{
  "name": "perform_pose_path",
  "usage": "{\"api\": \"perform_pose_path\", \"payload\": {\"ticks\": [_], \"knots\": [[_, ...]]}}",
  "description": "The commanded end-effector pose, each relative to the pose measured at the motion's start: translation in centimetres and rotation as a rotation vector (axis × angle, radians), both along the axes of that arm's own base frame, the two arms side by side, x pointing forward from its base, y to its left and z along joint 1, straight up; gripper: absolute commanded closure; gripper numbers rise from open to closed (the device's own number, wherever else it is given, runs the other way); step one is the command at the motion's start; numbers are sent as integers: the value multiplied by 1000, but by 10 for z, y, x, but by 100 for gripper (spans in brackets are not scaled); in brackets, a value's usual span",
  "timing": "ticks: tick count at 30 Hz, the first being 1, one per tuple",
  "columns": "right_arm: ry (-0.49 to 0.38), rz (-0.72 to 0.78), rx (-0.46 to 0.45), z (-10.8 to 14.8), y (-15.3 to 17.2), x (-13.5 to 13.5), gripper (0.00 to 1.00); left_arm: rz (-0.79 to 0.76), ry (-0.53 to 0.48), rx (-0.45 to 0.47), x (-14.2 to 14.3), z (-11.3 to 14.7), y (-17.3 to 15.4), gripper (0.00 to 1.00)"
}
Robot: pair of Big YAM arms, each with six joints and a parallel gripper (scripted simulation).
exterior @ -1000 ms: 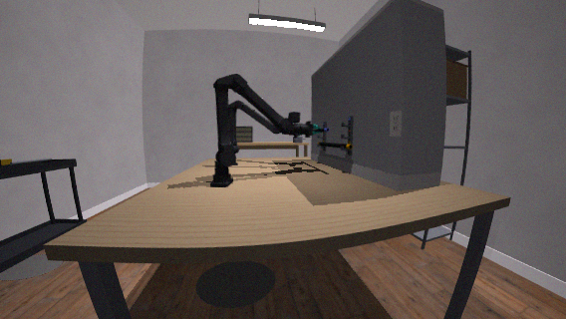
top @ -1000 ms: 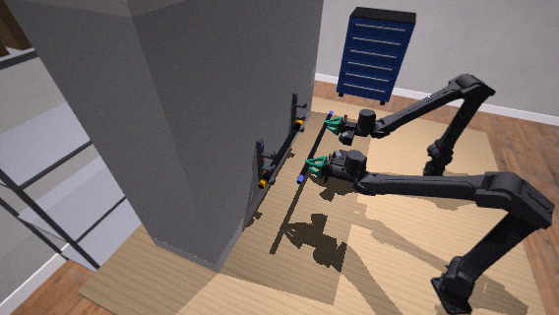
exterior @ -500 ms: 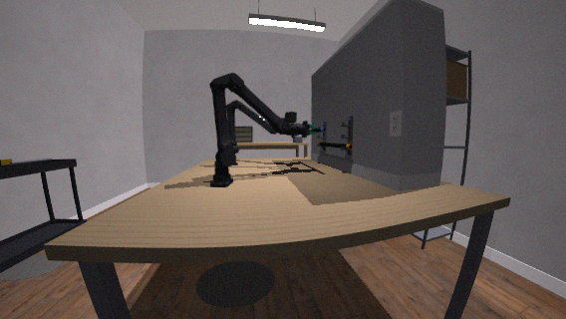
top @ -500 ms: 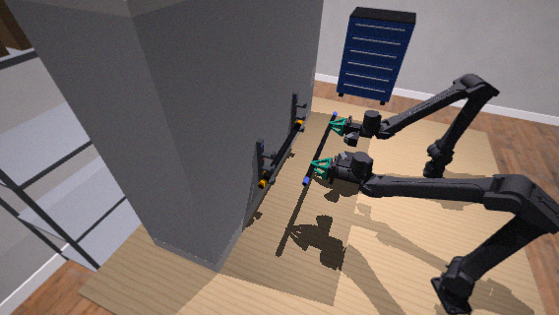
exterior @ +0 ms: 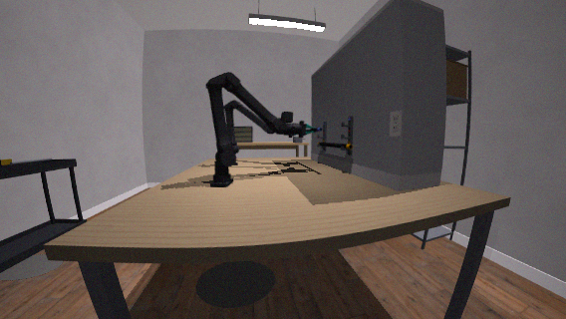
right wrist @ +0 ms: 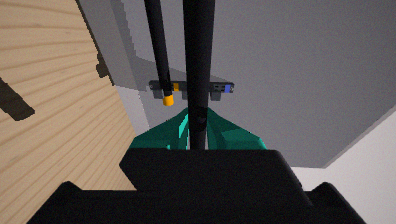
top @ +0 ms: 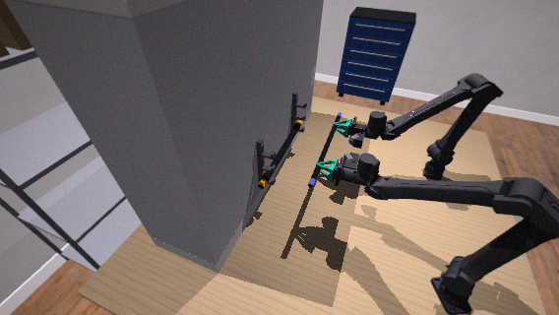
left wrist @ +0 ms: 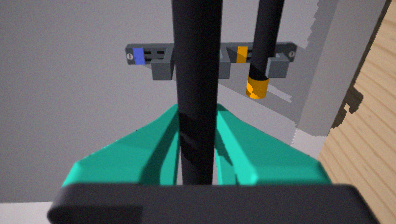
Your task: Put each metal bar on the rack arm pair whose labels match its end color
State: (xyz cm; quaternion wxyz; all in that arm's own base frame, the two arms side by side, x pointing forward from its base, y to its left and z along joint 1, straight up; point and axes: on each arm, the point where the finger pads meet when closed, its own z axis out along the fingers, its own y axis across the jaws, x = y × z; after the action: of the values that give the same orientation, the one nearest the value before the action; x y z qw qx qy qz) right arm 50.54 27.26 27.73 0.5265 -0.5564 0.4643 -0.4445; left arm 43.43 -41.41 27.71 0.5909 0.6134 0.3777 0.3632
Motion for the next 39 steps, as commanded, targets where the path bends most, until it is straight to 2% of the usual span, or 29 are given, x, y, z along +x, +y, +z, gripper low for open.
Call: {"api": "perform_pose_path", "payload": {"ticks": [1, 29, 39], "knots": [[-80, -18, 57, 44, -7, -5, 100, 13, -77, -87, -7, 49, 10, 100], [-80, -17, 57, 39, -14, -48, 100, 14, -77, -87, -46, 44, 30, 100], [-80, -17, 57, 37, -14, -48, 100, 14, -77, -87, -46, 42, 30, 100]]}}
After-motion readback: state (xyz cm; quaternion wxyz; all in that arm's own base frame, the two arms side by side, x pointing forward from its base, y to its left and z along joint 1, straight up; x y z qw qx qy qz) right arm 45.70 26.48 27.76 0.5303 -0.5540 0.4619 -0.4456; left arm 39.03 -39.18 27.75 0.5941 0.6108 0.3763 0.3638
